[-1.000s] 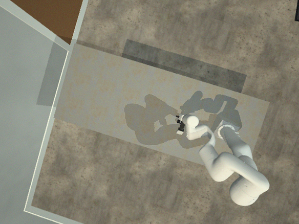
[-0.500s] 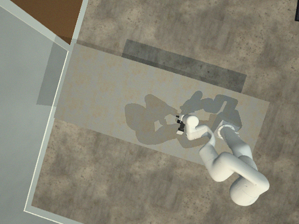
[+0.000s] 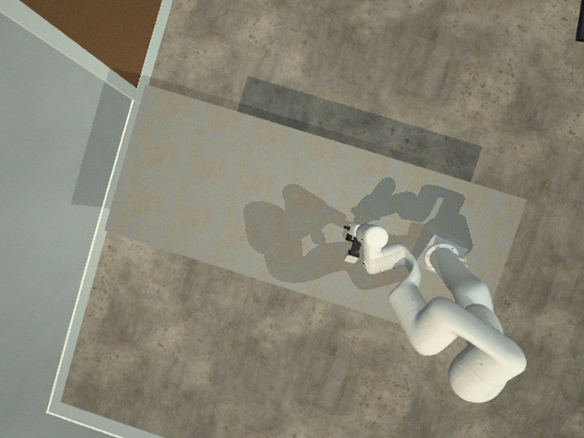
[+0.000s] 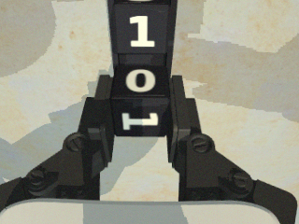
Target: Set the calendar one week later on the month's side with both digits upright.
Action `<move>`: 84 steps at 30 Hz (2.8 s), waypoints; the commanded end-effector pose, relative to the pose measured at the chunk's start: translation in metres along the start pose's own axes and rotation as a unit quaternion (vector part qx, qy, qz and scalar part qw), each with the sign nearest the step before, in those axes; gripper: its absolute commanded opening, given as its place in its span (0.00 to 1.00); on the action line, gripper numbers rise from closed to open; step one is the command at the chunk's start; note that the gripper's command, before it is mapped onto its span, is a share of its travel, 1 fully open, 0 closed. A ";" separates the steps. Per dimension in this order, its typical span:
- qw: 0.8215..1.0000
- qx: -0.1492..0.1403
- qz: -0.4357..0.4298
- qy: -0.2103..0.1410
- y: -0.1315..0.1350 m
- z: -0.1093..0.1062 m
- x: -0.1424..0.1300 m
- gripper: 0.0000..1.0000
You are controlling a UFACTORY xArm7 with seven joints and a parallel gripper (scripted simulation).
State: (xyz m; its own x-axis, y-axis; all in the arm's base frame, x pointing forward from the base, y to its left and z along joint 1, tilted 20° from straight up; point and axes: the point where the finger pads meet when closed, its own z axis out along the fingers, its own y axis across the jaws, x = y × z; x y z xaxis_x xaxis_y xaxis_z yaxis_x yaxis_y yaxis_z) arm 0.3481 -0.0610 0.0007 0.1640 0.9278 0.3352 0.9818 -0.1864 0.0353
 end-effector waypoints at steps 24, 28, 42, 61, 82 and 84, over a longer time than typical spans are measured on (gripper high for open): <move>1.000 -0.002 0.000 0.000 0.001 0.007 0.000 0.27; 1.000 -0.002 0.000 0.000 0.001 0.010 0.000 0.27; 1.000 -0.002 0.000 0.000 0.001 0.020 0.000 0.27; 1.000 -0.002 0.000 0.000 0.001 0.023 0.000 0.27; 1.000 -0.002 0.000 0.000 0.001 0.024 0.000 0.27; 1.000 -0.002 0.000 0.000 0.001 0.024 0.000 0.27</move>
State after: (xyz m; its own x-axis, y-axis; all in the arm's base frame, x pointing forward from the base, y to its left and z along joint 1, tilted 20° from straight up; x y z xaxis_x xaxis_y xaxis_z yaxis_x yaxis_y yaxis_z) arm 0.3506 -0.0530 -0.0224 0.1639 0.9278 0.3352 0.9819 -0.1863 0.0354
